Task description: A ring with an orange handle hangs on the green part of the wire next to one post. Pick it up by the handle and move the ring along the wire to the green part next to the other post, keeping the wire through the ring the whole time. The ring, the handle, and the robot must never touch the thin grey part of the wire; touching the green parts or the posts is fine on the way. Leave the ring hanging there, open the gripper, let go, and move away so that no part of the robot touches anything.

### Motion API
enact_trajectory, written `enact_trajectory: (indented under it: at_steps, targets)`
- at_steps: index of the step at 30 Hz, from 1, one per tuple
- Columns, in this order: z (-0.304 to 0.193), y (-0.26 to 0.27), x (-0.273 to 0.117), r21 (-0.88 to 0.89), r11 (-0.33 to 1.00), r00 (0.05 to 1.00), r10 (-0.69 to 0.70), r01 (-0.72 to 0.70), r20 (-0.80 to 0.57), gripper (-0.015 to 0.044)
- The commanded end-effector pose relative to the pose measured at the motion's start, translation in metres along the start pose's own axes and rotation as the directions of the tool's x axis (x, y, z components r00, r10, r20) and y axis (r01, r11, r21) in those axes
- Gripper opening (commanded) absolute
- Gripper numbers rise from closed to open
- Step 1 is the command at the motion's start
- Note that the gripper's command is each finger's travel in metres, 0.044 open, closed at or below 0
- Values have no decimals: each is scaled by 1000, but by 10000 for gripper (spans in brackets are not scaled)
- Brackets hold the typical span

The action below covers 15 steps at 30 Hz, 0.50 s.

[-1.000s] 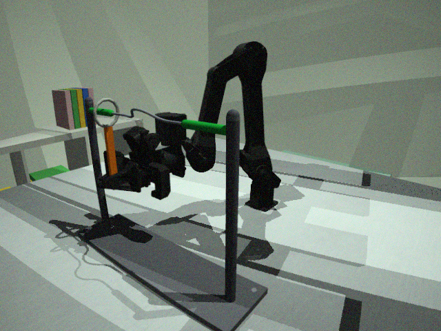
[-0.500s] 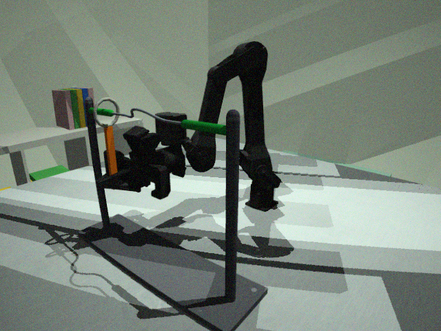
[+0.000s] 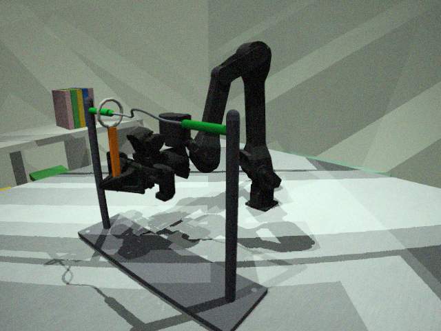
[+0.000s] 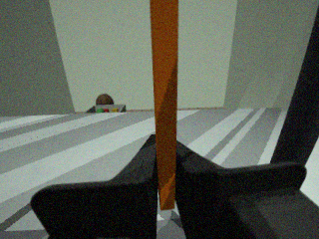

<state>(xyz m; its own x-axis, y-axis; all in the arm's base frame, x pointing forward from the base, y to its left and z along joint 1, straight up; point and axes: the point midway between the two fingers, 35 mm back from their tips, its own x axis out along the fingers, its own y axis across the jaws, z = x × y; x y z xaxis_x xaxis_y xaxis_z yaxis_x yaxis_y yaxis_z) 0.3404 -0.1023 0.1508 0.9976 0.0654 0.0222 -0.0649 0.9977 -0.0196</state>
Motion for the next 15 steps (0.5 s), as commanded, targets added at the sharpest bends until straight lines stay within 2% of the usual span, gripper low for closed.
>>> enact_trajectory:
  at_steps: [1, 15]
  targets:
    - [0, 5, -1, 6, 1000, 1000, -3, 3, 0, -150]
    - [0, 19, -1, 6, 1000, 1000, -3, 3, -1, -150]
